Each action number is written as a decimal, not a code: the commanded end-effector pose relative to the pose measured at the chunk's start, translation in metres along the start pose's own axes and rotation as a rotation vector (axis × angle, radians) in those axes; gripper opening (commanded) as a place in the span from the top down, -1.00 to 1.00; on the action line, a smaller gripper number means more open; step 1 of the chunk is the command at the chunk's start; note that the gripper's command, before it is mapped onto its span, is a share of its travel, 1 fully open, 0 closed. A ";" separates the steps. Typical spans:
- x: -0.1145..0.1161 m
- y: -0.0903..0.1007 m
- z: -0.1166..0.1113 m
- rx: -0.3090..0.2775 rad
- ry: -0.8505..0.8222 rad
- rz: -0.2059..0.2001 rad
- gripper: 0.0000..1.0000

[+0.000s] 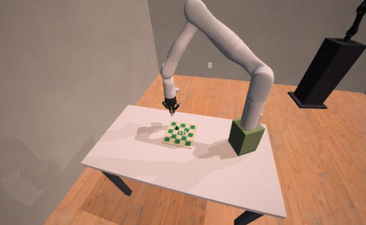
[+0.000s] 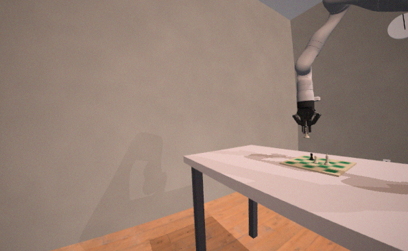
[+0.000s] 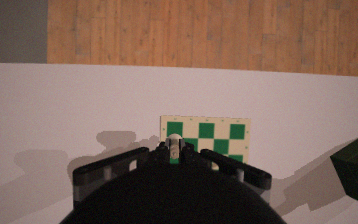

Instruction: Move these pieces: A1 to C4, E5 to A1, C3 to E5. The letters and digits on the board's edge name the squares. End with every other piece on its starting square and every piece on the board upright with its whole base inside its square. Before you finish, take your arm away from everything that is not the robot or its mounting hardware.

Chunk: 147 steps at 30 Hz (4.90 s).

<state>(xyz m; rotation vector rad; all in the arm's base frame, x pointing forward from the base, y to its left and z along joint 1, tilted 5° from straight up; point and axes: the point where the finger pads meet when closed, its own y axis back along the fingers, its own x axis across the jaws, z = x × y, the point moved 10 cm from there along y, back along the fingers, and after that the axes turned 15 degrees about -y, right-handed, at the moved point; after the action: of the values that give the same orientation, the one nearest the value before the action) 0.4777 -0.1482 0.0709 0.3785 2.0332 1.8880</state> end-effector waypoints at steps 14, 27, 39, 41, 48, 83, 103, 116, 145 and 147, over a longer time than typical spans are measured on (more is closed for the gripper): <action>0.000 -0.055 0.000 0.000 0.001 0.003 1.00; -0.001 -0.090 0.000 0.000 0.001 0.003 1.00; -0.001 -0.092 0.000 0.000 0.001 0.003 1.00; -0.001 -0.092 0.000 0.000 0.001 0.003 1.00; -0.001 -0.092 0.000 0.000 0.001 0.003 1.00; -0.001 -0.092 0.000 0.000 0.001 0.003 1.00; -0.001 -0.092 0.000 0.000 0.001 0.003 1.00; -0.001 -0.094 0.000 0.000 0.001 0.003 1.00; -0.001 -0.096 0.000 0.000 0.001 0.003 1.00; -0.001 -0.096 0.000 0.000 0.001 0.003 1.00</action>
<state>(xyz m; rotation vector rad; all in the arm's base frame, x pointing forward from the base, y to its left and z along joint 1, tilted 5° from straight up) 0.4815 -0.1562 -0.0251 0.3831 2.0352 1.8904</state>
